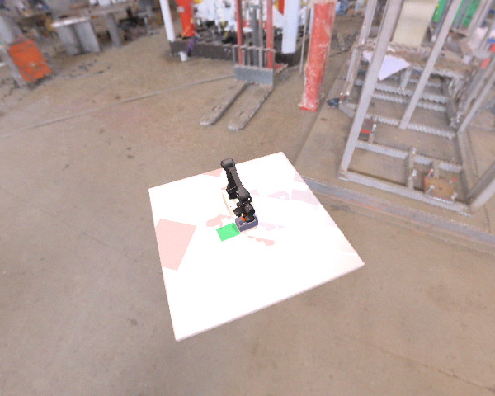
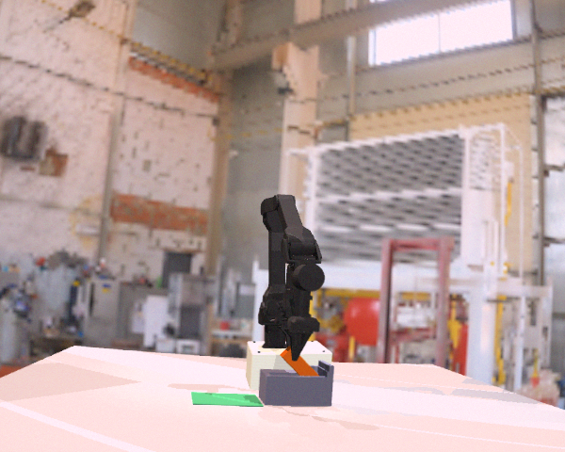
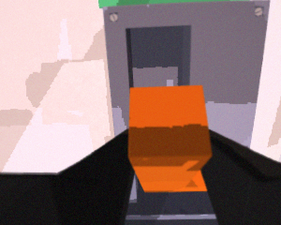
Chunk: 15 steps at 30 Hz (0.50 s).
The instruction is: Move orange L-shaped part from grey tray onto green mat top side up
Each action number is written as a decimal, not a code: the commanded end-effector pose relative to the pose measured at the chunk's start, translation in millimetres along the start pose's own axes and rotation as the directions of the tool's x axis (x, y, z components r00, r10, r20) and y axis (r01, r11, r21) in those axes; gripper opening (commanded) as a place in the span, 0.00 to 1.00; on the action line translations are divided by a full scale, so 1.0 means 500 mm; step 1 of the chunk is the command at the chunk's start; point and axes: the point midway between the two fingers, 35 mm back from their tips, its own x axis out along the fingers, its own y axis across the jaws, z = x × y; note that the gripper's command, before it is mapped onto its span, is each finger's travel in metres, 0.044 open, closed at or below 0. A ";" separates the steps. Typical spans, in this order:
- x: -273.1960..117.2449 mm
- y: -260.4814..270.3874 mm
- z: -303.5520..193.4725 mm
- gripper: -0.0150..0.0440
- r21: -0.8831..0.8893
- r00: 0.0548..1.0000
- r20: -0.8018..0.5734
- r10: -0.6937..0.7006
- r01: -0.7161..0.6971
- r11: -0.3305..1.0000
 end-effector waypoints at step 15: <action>-0.065 0.002 -0.002 0.25 0.003 1.000 -0.009 0.009 -0.009 1.000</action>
